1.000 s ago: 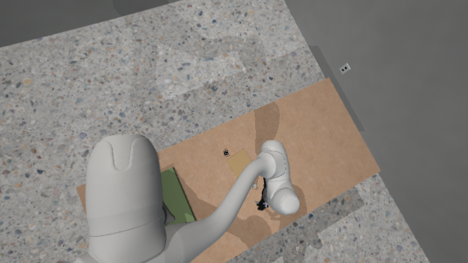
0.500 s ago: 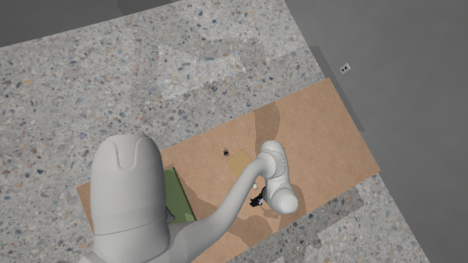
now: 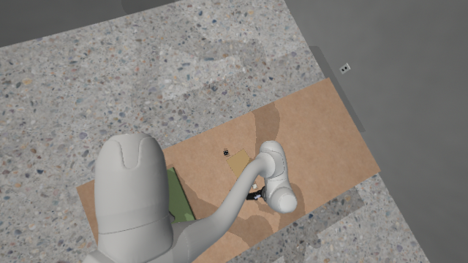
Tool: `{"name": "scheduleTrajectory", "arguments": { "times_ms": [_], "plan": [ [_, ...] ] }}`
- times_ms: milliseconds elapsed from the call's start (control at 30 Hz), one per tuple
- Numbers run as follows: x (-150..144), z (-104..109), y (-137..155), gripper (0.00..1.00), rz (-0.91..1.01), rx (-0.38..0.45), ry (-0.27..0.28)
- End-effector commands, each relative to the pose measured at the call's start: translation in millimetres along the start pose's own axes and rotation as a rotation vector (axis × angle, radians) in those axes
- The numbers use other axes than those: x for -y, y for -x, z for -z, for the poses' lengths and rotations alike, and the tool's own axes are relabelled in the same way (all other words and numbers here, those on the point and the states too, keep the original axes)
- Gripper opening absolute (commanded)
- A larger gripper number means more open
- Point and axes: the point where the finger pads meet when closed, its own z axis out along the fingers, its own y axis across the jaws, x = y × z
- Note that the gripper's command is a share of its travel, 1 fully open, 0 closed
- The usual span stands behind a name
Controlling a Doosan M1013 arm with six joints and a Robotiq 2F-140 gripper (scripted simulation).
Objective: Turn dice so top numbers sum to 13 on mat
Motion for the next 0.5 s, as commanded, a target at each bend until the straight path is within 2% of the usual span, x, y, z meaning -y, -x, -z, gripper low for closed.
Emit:
{"name": "scheduleTrajectory", "arguments": {
  "times_ms": [0,67,100,467],
  "plan": [
    [0.0,-1.2,0.0,1.0,-0.068,-0.011,0.003],
    [0.0,-1.3,0.0,1.0,-0.074,-0.011,0.003],
    [0.0,-1.3,0.0,0.25,-0.074,-0.011,0.003],
    [0.0,-1.3,0.0,0.25,-0.074,-0.011,0.003]
  ]
}}
